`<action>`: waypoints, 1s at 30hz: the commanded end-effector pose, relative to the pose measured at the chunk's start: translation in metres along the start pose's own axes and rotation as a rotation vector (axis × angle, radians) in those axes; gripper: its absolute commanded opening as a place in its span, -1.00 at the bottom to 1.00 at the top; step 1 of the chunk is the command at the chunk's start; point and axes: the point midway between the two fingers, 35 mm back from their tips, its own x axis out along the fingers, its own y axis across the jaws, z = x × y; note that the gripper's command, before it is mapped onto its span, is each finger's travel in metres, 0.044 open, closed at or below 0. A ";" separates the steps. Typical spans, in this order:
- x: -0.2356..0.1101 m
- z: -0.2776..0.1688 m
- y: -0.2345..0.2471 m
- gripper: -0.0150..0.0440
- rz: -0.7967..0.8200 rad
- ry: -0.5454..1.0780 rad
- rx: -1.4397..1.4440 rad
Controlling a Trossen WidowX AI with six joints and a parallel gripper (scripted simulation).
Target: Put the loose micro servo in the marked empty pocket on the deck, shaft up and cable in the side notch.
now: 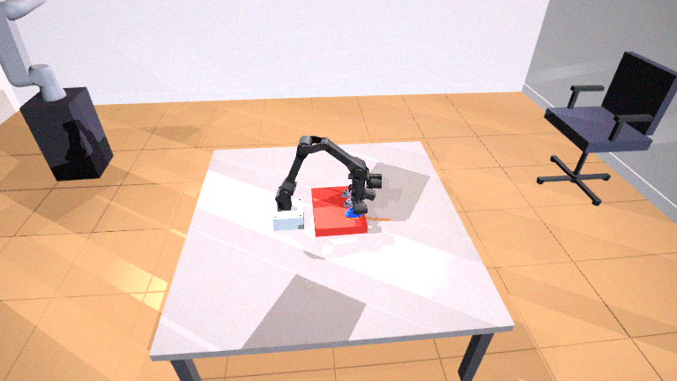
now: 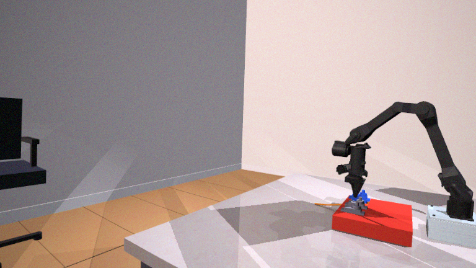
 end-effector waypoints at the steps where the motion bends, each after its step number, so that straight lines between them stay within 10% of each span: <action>1: 0.004 -0.001 0.001 -0.49 0.002 0.004 0.002; 14: 0.013 -0.002 0.001 -0.49 0.002 0.004 0.002; 21: 0.010 0.000 0.000 0.13 0.002 0.004 0.002; 30: -0.025 -0.006 0.001 0.14 0.002 0.005 0.002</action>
